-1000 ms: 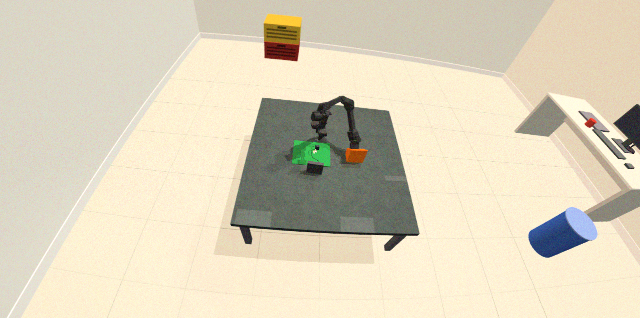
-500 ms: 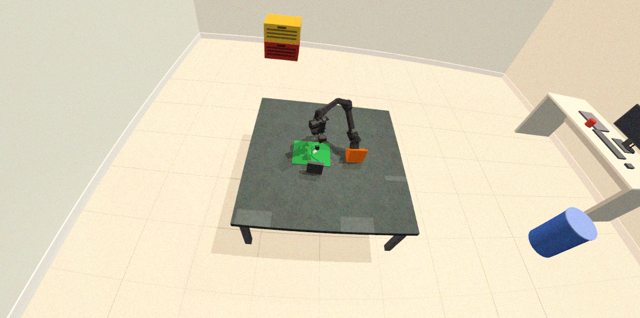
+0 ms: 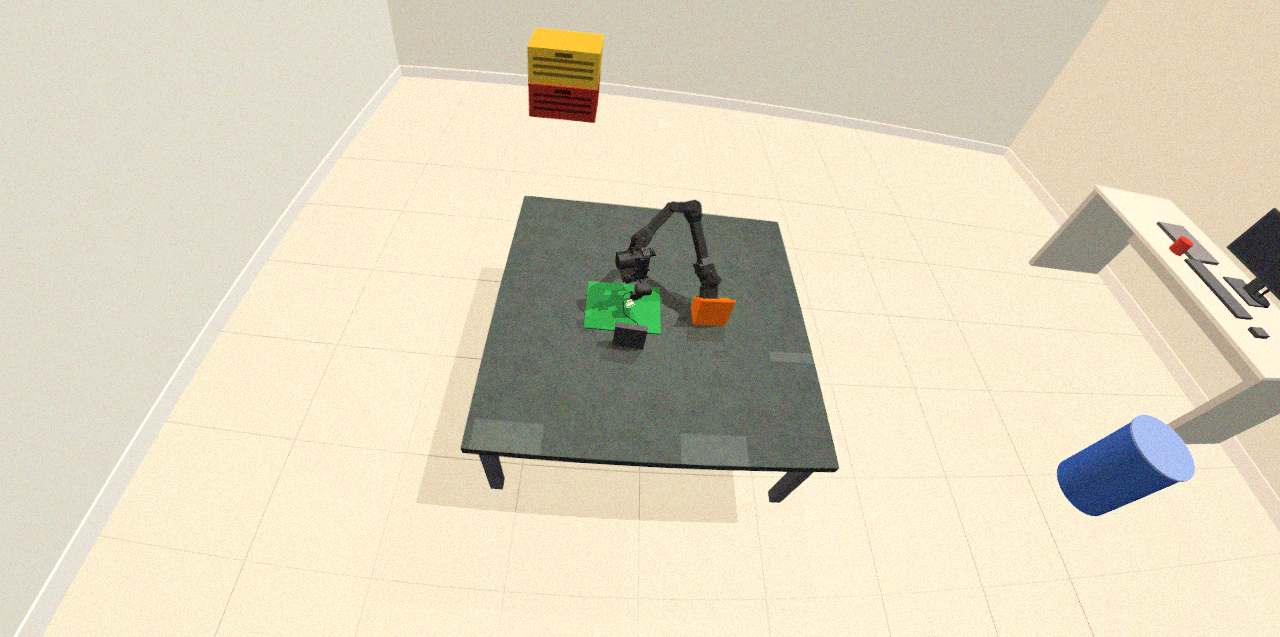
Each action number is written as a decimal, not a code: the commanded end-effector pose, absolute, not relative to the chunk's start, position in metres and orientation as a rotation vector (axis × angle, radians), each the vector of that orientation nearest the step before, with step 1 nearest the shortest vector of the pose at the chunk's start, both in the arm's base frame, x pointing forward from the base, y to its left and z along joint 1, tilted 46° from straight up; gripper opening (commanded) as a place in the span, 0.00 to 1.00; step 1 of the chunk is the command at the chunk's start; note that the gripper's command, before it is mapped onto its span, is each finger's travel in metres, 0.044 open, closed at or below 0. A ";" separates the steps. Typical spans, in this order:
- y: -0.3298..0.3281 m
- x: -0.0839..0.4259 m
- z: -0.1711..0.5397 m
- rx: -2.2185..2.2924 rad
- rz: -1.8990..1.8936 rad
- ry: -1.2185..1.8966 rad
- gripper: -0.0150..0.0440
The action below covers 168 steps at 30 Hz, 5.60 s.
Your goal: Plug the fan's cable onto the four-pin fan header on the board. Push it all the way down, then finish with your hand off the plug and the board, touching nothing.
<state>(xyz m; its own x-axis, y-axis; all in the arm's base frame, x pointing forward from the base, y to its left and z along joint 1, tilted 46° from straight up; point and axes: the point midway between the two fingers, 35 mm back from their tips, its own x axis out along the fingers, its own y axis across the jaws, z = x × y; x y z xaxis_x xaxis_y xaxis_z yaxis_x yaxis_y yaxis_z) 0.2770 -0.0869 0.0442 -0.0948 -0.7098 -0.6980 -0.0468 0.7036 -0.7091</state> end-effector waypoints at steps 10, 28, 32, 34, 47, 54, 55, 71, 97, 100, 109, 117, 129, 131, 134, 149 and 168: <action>-0.102 0.275 0.029 -0.644 -0.620 1.591 1.00; -0.122 0.271 0.012 -0.646 -0.623 1.591 1.00; -0.120 0.271 0.013 -0.634 -0.625 1.590 0.87; -0.120 0.271 0.013 -0.634 -0.625 1.590 0.78; -0.120 0.271 0.013 -0.634 -0.625 1.590 0.25; -0.084 0.276 0.047 -0.645 -0.621 1.592 0.25; -0.084 0.276 0.047 -0.645 -0.621 1.592 0.25; -0.071 0.301 0.028 -0.920 -0.320 1.723 0.25; -0.069 0.298 0.027 -0.960 -0.274 1.739 0.25; -0.069 0.298 0.027 -0.960 -0.274 1.739 0.25; -0.071 0.297 0.025 -0.960 -0.273 1.740 0.25; -0.085 0.295 0.012 -0.961 -0.274 1.740 0.25; -0.086 0.296 0.013 -0.960 -0.275 1.739 0.25; -0.086 0.296 0.013 -0.959 -0.276 1.739 0.25; -0.087 0.298 0.014 -0.957 -0.279 1.738 0.25; -0.088 0.297 0.013 -0.958 -0.279 1.738 0.25; -0.091 0.295 0.009 -0.960 -0.276 1.739 0.25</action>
